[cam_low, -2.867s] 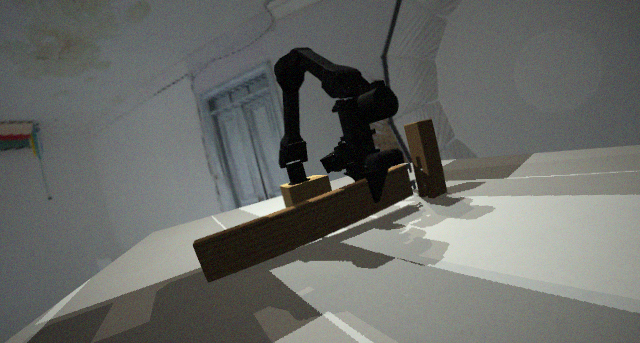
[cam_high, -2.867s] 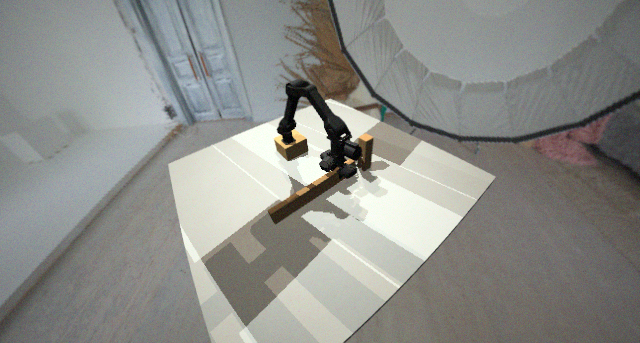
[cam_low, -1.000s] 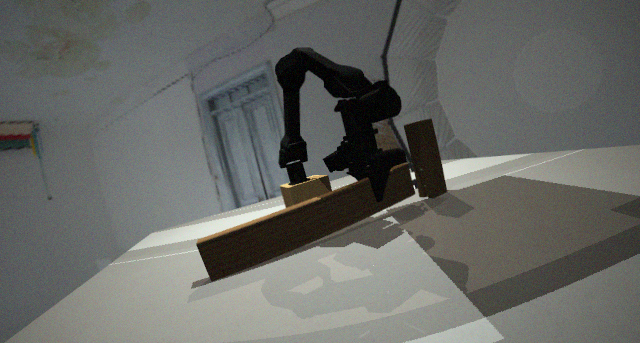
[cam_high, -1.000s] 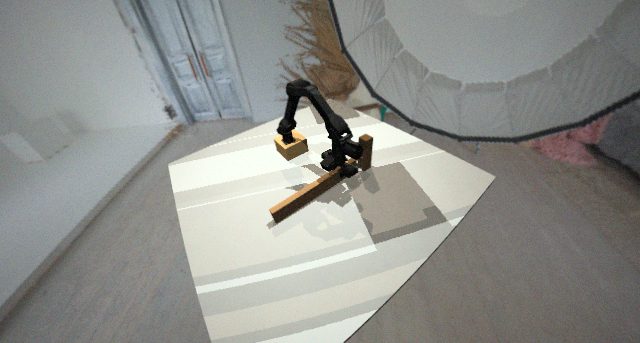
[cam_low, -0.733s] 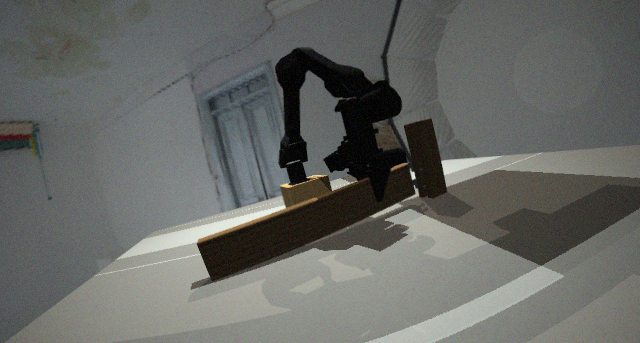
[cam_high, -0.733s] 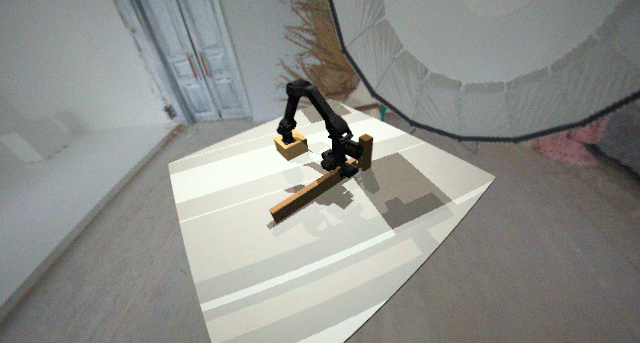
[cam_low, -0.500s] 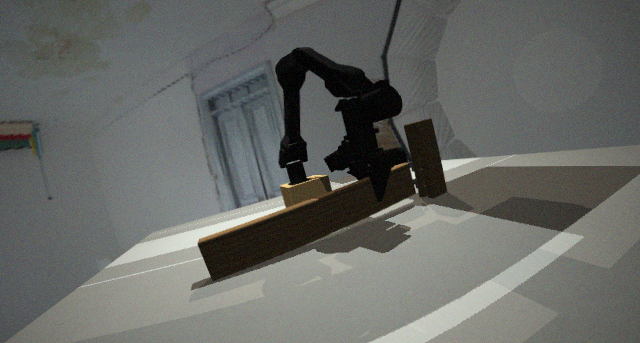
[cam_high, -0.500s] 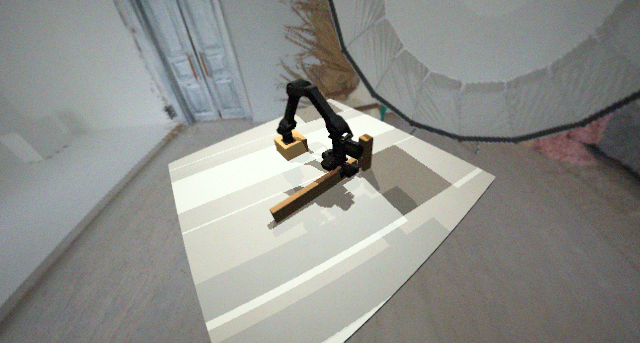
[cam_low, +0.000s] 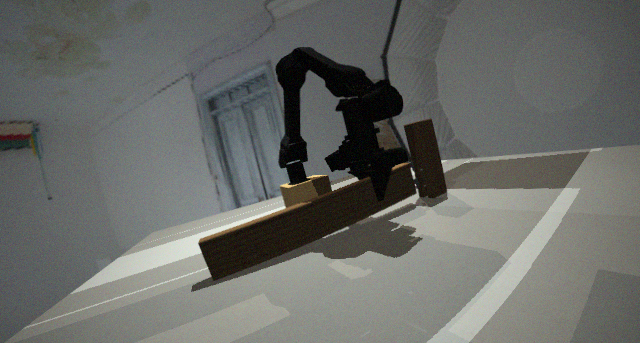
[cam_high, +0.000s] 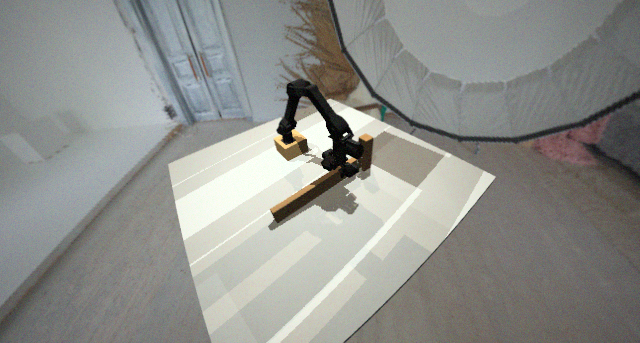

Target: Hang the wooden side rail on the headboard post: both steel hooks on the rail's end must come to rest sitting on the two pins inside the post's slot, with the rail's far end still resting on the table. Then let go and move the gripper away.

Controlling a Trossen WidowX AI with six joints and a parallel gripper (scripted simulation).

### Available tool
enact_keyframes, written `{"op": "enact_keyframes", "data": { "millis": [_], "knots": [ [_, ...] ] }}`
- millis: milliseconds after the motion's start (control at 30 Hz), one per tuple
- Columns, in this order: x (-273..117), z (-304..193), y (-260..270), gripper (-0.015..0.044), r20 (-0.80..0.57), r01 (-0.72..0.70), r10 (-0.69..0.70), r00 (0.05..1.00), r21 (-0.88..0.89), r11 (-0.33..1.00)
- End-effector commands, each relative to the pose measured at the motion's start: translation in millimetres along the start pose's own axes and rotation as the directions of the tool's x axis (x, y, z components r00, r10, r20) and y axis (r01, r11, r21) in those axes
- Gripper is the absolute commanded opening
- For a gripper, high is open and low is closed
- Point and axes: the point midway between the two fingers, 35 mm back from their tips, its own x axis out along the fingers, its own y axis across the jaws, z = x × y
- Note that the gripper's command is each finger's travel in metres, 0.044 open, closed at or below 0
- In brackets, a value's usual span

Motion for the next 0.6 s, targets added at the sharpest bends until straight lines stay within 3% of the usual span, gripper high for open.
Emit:
{"op": "enact_keyframes", "data": {
  "millis": [0, 567],
  "knots": [
    [-0.9, -1.4, 1.2, 0.0000, -0.003, -0.007, 0.007, 1.000, 0.004, 1.000],
    [-1.3, -3.3, 0.6, 0.0000, -0.003, -0.007, 0.007, 1.000, 0.004, 1.000]
  ]
}}
